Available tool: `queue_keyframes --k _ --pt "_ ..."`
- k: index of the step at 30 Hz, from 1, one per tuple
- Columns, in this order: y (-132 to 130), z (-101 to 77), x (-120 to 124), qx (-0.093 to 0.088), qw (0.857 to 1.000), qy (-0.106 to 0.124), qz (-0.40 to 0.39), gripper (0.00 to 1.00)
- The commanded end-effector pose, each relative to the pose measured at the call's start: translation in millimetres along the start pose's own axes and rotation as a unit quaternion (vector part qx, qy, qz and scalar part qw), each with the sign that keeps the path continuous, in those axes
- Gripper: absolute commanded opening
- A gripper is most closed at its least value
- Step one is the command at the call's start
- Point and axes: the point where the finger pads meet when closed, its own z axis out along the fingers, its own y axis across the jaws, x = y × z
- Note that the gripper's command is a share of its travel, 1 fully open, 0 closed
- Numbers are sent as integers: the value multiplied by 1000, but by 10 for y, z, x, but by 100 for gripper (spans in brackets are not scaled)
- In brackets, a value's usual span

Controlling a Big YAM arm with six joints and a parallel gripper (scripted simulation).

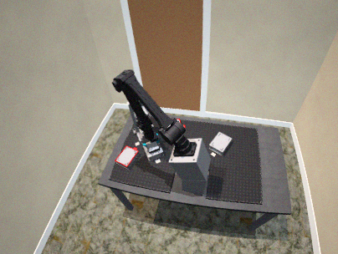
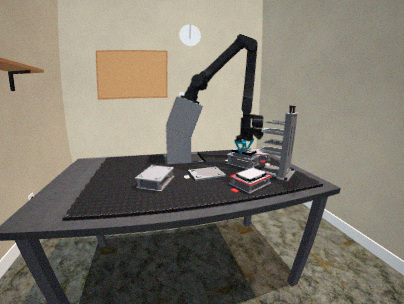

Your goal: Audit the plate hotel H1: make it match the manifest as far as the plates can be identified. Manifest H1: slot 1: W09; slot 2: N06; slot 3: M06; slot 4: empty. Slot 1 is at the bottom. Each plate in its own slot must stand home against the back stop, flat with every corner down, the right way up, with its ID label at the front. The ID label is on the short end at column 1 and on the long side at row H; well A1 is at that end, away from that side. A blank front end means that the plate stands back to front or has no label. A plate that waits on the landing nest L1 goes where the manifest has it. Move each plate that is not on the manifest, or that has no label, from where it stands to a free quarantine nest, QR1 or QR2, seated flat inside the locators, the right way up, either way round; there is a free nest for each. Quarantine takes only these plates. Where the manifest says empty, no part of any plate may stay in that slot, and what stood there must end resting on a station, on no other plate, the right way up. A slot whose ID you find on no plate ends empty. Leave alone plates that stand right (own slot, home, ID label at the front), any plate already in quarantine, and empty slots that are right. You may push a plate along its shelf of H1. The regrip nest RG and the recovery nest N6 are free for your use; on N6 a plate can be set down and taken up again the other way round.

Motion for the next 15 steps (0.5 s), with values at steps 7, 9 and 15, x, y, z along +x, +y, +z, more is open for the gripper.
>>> queue_keyframes --k 7,9,15 --pt "-20 -201 -75 -2 1000 -9 1 86" --pt "-16 -210 -73 -2 1000 -9 1 86" --pt "-7 -258 -68 -2 1000 -9 0 86"
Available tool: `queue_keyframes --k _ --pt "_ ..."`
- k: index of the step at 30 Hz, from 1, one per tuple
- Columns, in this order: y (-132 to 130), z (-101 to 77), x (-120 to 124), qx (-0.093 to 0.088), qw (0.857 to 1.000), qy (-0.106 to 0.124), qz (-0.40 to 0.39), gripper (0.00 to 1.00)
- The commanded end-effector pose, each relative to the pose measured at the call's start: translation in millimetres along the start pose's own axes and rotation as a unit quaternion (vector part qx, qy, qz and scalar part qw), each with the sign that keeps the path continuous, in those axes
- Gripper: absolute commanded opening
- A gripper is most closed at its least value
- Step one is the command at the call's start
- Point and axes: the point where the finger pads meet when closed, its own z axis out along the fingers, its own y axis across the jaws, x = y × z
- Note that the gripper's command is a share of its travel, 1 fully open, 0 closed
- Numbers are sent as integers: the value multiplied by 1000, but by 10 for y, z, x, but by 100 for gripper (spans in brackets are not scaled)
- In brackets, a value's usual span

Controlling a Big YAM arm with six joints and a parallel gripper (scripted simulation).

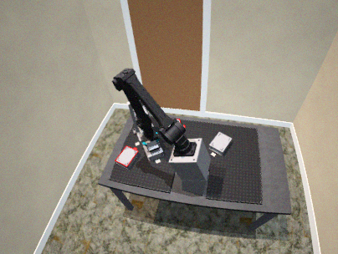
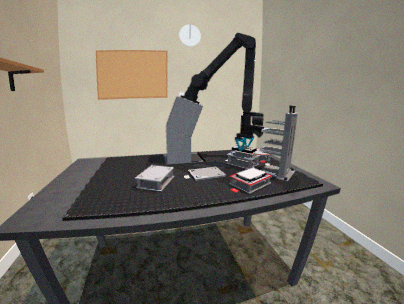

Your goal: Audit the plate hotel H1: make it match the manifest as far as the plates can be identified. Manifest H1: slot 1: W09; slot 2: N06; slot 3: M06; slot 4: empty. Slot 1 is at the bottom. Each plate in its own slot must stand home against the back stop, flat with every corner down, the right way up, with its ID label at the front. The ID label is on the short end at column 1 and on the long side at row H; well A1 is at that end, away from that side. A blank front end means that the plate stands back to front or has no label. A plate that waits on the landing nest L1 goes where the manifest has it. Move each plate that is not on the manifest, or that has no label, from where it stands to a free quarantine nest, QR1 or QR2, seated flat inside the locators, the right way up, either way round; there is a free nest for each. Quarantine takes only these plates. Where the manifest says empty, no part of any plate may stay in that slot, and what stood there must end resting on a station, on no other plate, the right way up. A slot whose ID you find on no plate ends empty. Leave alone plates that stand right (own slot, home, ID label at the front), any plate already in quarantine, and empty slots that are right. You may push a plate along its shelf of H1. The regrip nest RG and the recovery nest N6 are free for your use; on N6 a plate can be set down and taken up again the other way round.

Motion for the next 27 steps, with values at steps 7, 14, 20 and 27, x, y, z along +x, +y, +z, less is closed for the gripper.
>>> queue_keyframes --k 7,14,20,27 --pt "-5 -195 -64 -2 1000 -8 -1 86" --pt "2 -243 -60 -2 1000 -8 -1 86" --pt "-18 -307 -69 -2 1000 -9 1 86" --pt "-22 -377 -71 -2 1000 -9 1 86"
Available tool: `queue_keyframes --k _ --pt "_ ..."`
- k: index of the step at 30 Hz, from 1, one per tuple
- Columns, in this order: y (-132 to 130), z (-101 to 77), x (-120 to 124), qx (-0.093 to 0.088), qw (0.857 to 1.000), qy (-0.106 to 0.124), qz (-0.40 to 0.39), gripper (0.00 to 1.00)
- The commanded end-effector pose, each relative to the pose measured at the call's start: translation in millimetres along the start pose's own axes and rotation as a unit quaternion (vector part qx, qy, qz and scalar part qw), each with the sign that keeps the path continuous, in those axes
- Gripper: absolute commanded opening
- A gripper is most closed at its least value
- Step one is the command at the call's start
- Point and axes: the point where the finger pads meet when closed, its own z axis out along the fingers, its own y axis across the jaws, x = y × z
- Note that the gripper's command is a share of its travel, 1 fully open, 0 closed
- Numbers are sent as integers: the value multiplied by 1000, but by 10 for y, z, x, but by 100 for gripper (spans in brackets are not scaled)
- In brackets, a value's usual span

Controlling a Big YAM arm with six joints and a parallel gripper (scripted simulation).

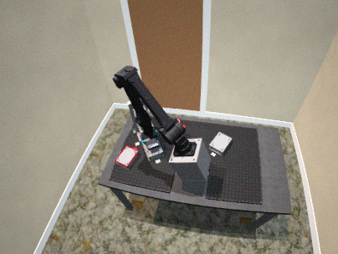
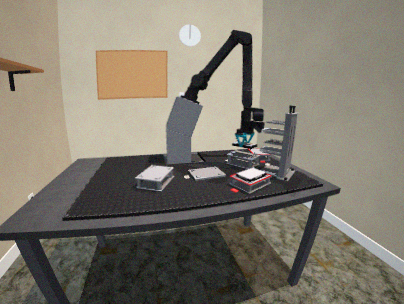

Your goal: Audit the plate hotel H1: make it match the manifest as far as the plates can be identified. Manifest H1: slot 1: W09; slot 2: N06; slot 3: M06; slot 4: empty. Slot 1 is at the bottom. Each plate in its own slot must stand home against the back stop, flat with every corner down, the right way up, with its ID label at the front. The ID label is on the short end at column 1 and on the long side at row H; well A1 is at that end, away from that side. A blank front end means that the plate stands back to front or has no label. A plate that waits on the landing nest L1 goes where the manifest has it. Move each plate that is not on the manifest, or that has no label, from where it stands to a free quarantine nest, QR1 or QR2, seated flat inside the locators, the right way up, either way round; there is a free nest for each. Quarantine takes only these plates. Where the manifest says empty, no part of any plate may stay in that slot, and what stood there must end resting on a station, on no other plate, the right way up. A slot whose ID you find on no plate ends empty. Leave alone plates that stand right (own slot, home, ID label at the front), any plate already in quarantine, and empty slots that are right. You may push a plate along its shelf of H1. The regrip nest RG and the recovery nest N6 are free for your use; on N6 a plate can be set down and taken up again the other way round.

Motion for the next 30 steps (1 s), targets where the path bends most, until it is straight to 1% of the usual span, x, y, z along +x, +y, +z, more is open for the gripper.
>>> queue_keyframes --k 1,3,13,17,19,30 --pt "-25 -125 -70 -2 1000 -9 1 86" --pt "12 -128 -57 -3 1000 -8 -2 86" --pt "-7 -231 -61 -2 1000 -9 -1 86" --pt "-24 -339 -67 -2 1000 -9 0 86" --pt "-24 -339 -67 -2 1000 -9 0 86" --pt "-16 -629 -58 -2 1000 -9 -1 86"
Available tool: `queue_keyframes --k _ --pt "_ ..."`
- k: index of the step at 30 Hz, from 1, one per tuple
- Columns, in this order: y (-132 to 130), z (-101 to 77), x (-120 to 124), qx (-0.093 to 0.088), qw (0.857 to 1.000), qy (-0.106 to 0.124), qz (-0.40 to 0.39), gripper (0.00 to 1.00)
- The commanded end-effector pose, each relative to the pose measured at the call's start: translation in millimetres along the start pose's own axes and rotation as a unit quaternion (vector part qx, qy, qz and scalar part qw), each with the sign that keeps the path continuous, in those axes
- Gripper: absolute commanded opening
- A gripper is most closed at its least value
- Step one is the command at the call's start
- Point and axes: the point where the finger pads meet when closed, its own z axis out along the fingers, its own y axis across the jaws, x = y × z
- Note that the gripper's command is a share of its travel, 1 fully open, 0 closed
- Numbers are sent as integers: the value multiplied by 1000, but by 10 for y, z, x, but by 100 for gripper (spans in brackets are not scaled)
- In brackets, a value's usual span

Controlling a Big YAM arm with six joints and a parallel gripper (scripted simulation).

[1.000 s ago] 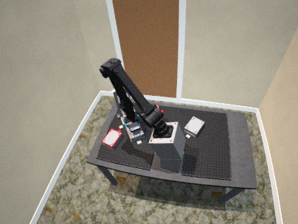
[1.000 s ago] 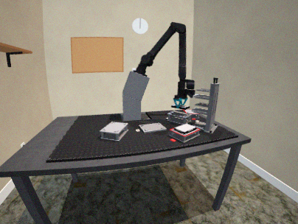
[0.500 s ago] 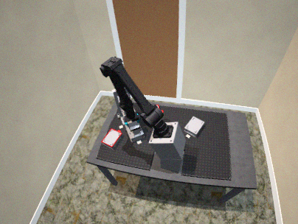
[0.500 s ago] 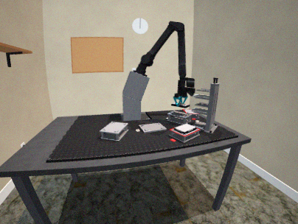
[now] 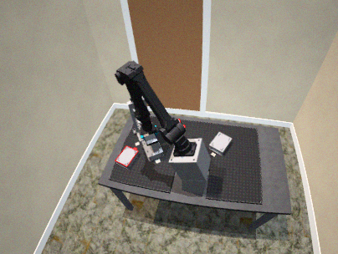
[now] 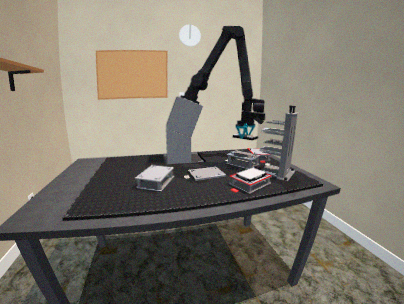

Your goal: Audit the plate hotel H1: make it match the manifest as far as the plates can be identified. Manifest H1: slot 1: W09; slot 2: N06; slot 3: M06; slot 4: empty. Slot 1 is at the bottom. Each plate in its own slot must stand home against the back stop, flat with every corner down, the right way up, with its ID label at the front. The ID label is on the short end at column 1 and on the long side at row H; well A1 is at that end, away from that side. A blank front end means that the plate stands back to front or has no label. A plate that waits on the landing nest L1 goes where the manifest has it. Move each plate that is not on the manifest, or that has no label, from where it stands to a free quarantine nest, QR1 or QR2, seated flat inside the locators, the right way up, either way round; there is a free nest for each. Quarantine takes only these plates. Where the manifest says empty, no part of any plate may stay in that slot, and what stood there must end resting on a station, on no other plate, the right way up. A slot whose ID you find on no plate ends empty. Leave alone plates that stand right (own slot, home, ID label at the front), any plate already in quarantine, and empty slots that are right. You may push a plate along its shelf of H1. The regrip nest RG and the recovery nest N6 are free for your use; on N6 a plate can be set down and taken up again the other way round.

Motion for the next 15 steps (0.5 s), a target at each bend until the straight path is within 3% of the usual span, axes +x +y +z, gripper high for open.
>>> queue_keyframes --k 1,15 --pt "-11 -165 -46 -2 1000 -8 -2 86" --pt "-19 -485 -45 -2 1000 -9 -1 86"
